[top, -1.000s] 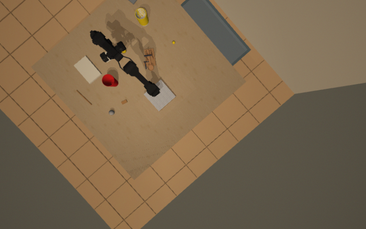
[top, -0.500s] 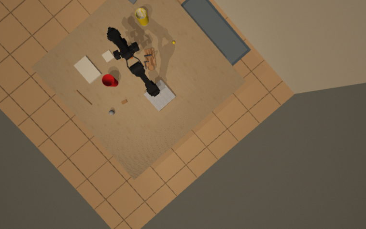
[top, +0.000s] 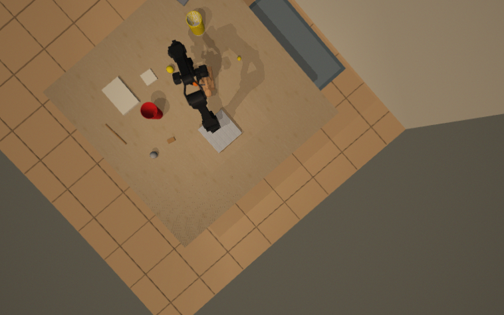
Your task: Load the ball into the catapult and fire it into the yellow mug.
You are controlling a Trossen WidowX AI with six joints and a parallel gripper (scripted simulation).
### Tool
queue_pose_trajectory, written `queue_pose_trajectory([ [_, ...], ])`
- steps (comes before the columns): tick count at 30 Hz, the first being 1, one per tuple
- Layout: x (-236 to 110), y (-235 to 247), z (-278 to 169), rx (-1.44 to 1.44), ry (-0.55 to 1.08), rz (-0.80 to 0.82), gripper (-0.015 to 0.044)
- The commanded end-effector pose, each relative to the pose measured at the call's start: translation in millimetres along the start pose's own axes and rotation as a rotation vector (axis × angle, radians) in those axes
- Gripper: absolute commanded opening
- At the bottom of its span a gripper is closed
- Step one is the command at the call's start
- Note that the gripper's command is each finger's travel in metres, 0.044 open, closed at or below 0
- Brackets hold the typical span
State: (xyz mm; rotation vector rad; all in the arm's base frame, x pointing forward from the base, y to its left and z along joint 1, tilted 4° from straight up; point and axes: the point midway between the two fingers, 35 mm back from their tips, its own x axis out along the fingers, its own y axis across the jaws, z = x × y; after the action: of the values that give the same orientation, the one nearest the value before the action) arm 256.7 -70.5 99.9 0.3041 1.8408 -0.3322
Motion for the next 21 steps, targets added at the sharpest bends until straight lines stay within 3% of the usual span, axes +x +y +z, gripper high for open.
queue_pose_trajectory([
  [1,6,-15,-14,0.030,0.016,0.009,0.0000],
  [11,27,-46,-49,0.112,0.074,0.041,0.0000],
  [21,42,-46,-46,0.113,0.075,0.041,0.0000],
])
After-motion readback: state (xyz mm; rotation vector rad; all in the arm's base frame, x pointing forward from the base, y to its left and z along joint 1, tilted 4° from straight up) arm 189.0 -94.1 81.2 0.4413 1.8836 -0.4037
